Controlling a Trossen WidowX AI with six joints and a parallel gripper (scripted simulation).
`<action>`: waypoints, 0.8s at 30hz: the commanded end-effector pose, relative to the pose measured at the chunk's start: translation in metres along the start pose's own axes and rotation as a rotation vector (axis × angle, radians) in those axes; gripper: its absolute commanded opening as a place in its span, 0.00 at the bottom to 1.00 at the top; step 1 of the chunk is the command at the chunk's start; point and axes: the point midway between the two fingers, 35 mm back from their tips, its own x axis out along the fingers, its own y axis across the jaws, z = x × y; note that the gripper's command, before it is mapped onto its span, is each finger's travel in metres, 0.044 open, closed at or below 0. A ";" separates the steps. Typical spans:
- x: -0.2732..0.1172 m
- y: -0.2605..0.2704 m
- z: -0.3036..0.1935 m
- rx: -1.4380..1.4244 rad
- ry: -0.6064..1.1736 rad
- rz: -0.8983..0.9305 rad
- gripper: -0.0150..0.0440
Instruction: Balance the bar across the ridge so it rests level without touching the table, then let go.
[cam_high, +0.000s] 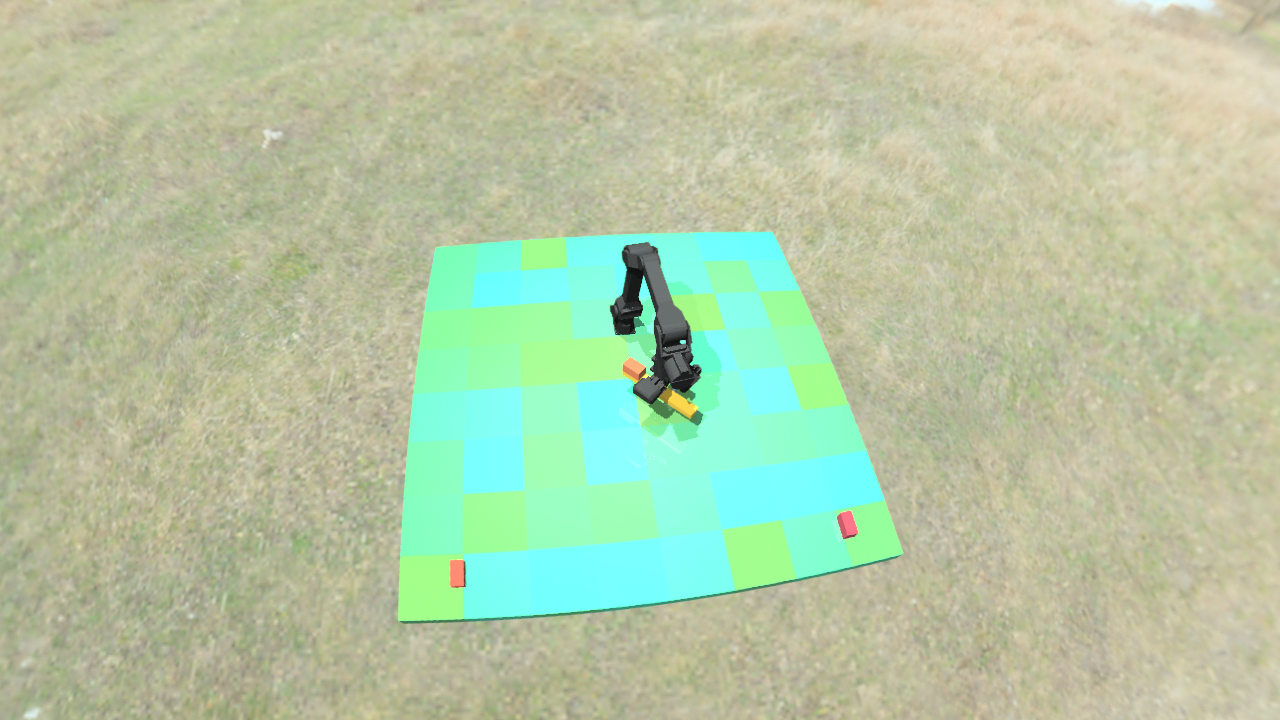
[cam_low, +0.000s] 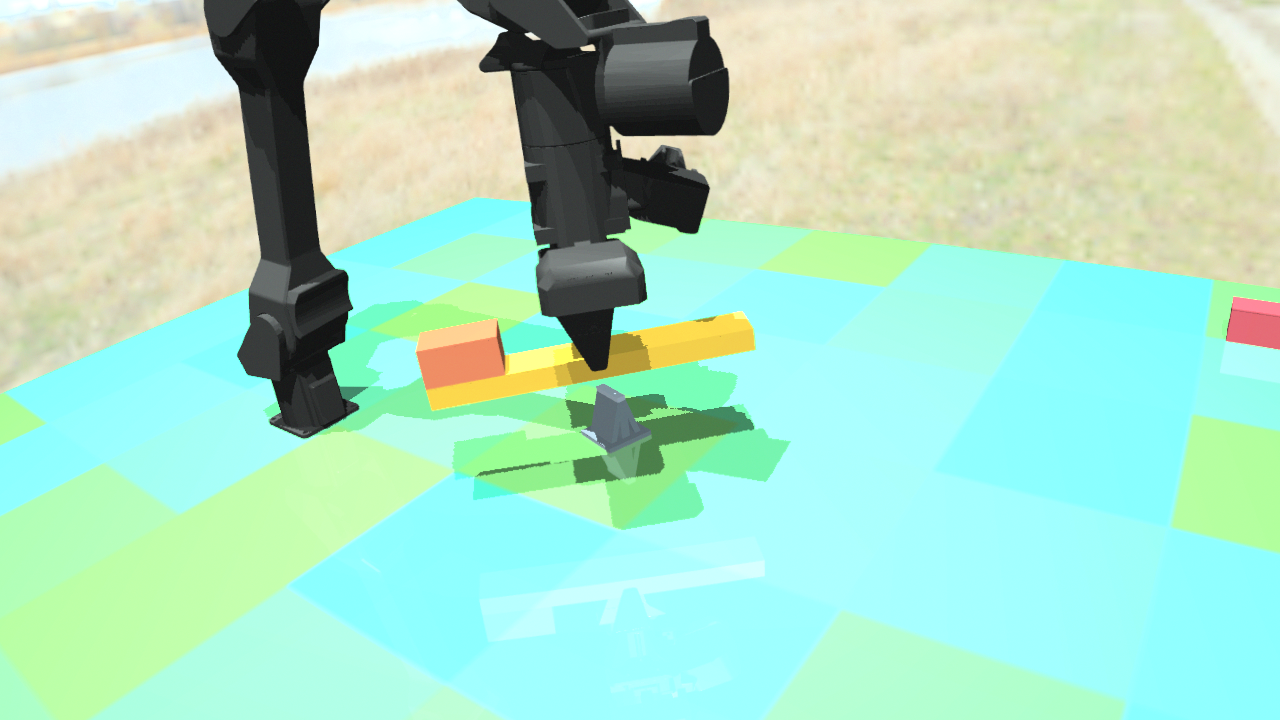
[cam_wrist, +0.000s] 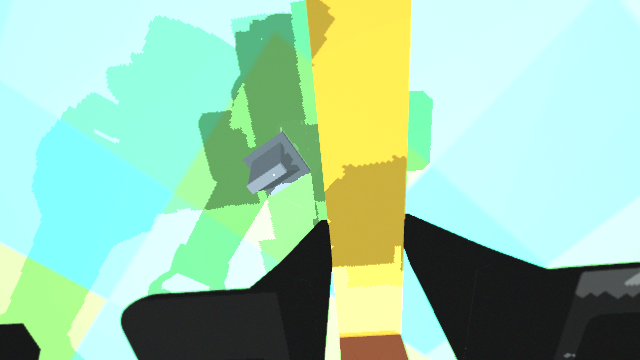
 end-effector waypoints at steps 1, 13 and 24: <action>-0.001 0.004 0.003 0.165 0.001 -0.003 0.25; -0.001 0.013 0.010 0.641 0.000 -0.003 0.25; -0.002 0.019 0.015 1.078 0.000 -0.003 0.25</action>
